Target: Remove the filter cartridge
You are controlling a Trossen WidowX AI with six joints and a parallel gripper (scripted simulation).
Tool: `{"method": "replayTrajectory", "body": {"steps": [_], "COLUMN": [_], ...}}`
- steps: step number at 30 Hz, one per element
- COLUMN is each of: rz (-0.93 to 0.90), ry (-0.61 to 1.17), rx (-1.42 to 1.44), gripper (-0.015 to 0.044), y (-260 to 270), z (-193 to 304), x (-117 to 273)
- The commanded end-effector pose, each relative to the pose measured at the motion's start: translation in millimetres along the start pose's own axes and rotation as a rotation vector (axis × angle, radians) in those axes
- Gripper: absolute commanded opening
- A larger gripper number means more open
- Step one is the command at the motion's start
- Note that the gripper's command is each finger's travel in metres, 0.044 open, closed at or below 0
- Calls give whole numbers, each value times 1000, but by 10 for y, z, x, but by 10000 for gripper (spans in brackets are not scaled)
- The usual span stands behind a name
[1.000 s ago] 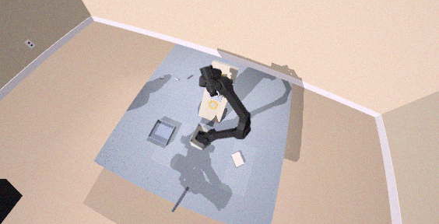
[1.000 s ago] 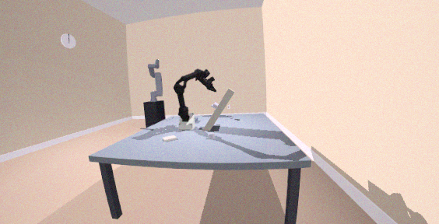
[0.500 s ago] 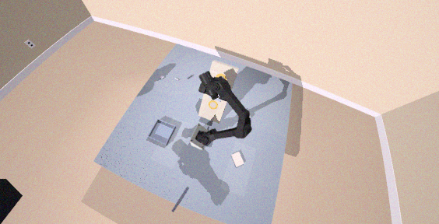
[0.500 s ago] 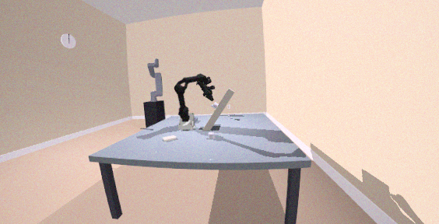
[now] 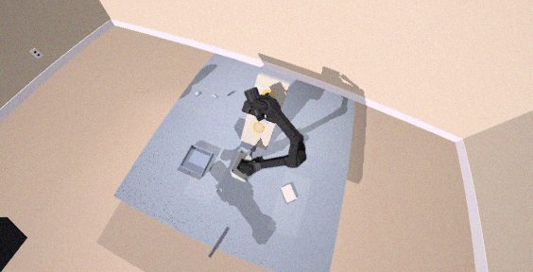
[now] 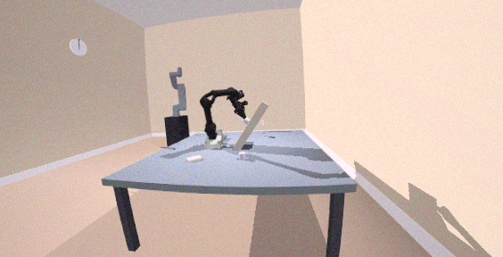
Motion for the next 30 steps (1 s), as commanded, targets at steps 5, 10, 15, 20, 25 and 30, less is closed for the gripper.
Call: {"method": "replayTrajectory", "body": {"steps": [5,10,15,20,25,30], "rz": [6,7,3,3,3,3], "ry": [-2,-3,0,0,0,0], "rx": [4,3,-1,-1,-1,-1], "gripper": [305,305,291,258,225,191], "y": [-9,-15,-12,-12,-12,-12], "z": [8,11,4,4,4,4], "x": [-143,-223,-203,-203,-203,-203]}}
Point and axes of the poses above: the point midway between the two fingers, 35 mm back from their tips, its own x axis back along the fingers, its own y axis across the jaws, z = x × y, the point moved 4 cm from there along x, back along the fingers, and after that the axes turned 1 degree about x, right-handed, at the moved point
